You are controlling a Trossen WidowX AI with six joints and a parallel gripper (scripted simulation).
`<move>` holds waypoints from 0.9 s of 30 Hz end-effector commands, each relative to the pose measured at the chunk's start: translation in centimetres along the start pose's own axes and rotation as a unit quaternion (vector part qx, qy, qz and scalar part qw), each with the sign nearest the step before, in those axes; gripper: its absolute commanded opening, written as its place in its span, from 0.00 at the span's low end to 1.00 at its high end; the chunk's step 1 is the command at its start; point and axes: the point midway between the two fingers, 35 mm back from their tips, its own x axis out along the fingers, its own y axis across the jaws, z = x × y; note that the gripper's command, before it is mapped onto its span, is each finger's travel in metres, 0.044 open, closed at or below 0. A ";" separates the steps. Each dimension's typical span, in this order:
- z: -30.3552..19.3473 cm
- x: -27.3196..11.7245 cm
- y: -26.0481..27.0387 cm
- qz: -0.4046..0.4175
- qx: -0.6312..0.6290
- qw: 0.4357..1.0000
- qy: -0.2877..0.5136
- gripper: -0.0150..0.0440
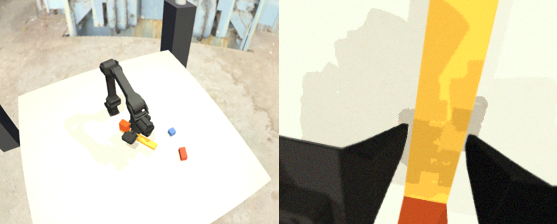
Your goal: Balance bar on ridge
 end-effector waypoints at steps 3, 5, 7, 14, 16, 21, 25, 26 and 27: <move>0.0 0.0 0.0 0.000 0.000 1.000 0.000 0.79; 0.0 0.0 0.0 0.000 0.000 1.000 0.000 0.88; 0.0 0.0 0.0 0.000 0.000 1.000 0.000 0.97; 0.4 -3.1 -0.2 0.000 0.000 1.000 0.000 1.00; 0.5 -5.6 -0.2 0.000 0.000 1.000 0.000 1.00; 0.1 -10.0 0.0 0.000 0.000 1.000 0.000 1.00; 0.1 -10.0 0.0 0.000 0.000 1.000 0.000 1.00; 0.1 -10.0 0.0 0.000 0.000 1.000 0.000 1.00; 0.1 -10.0 0.0 0.000 0.000 1.000 0.000 1.00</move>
